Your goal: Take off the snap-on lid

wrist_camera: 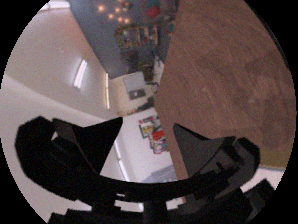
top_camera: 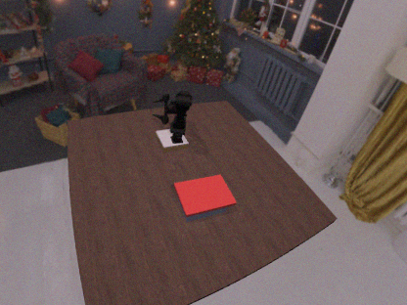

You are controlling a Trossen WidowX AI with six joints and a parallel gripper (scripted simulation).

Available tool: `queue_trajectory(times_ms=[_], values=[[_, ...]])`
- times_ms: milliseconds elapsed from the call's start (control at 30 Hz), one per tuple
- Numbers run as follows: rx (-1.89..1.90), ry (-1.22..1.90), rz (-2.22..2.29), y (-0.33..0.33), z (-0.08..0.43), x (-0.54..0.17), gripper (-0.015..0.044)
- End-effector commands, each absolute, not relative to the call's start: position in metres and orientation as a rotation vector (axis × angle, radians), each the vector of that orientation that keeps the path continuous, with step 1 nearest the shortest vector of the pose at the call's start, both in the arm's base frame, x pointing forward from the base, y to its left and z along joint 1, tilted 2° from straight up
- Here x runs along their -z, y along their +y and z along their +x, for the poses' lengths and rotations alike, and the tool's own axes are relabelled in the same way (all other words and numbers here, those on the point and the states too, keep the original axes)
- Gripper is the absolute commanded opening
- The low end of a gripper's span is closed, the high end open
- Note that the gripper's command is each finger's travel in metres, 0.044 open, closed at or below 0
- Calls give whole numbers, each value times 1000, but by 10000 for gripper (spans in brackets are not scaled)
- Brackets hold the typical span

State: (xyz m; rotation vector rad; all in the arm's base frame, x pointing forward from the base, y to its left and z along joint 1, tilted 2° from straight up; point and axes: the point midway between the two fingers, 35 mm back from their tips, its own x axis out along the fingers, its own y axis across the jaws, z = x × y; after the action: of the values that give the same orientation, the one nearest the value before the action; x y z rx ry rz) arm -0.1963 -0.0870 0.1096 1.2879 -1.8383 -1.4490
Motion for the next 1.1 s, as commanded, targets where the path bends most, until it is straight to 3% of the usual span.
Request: queue_trajectory(times_ms=[0,200,367,700,1067], values=[[1449,-1838,1288,-87,-197,-112,374],[1449,-1838,1287,-89,-196,-163,235],[1507,-1920,1277,-75,-205,-159,235],[1806,-2405,933,32,-229,-153,235],[2008,-2966,313,160,-187,-150,235]])
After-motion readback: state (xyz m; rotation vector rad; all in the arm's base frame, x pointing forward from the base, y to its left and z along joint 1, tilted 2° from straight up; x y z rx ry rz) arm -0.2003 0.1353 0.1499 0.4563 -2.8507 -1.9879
